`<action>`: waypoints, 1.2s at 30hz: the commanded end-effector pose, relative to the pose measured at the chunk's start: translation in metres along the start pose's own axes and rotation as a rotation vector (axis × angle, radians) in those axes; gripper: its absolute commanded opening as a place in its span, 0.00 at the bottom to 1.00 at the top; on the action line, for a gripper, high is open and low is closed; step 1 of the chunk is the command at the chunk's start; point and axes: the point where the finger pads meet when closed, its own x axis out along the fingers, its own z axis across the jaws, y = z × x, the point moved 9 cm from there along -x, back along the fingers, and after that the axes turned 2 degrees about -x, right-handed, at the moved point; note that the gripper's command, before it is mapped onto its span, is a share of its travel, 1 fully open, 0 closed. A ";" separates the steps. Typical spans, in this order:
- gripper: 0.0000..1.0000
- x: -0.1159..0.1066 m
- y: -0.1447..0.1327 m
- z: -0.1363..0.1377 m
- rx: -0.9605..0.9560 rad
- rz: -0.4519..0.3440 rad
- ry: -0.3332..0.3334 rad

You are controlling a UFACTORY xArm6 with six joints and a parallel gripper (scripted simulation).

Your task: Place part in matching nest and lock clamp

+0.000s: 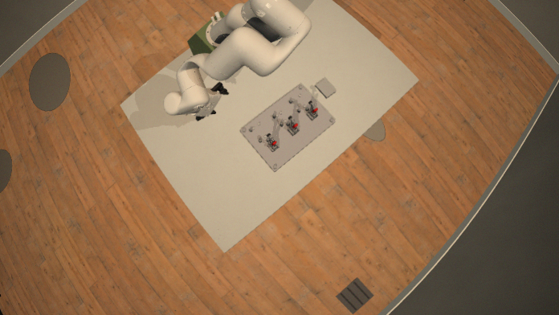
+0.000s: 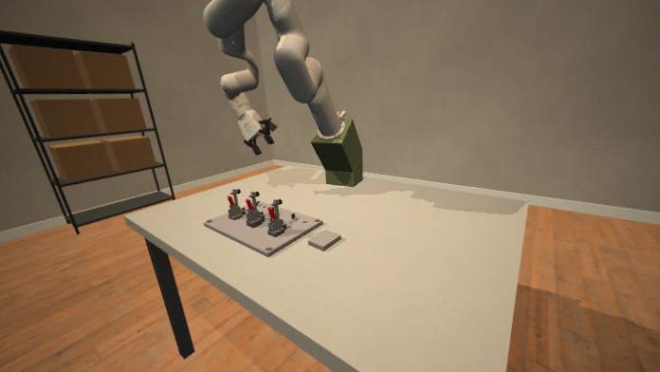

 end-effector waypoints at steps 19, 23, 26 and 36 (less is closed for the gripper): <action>1.00 0.000 -0.001 0.000 -0.005 0.004 0.002; 1.00 0.007 -0.008 0.004 -0.092 0.080 -0.010; 1.00 0.015 -0.016 0.009 -0.182 0.153 -0.021; 1.00 0.032 -0.035 0.021 -0.424 0.326 -0.047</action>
